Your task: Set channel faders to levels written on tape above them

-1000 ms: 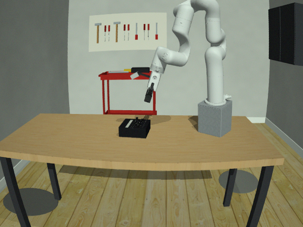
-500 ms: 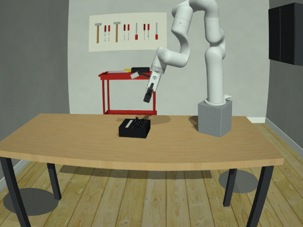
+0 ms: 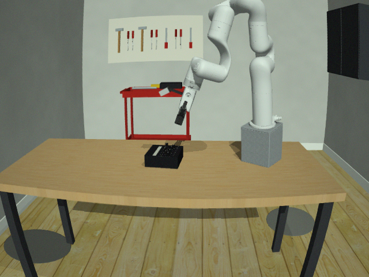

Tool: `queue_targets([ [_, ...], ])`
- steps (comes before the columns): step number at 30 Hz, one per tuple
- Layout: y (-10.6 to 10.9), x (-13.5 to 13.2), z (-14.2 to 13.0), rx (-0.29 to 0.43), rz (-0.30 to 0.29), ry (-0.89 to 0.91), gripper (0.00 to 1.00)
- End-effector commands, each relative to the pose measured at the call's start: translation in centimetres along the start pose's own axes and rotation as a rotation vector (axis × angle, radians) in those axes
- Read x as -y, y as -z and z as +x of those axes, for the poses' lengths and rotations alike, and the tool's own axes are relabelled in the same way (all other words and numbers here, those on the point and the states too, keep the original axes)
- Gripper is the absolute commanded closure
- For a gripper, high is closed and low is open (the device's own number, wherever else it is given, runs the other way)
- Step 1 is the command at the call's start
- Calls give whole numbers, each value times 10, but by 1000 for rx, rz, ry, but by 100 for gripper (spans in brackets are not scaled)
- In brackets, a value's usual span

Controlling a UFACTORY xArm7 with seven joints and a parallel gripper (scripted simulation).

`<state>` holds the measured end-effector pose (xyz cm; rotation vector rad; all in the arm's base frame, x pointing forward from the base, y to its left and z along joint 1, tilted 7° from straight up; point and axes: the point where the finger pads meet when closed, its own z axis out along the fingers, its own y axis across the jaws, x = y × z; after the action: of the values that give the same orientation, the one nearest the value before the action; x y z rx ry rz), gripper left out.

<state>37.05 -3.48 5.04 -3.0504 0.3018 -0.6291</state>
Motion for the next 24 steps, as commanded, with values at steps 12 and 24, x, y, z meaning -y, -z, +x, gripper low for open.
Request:
queue_targets([
  [12,0,0,1,-50,19,1,0],
  [24,-1,2,10,-60,31,58,0],
])
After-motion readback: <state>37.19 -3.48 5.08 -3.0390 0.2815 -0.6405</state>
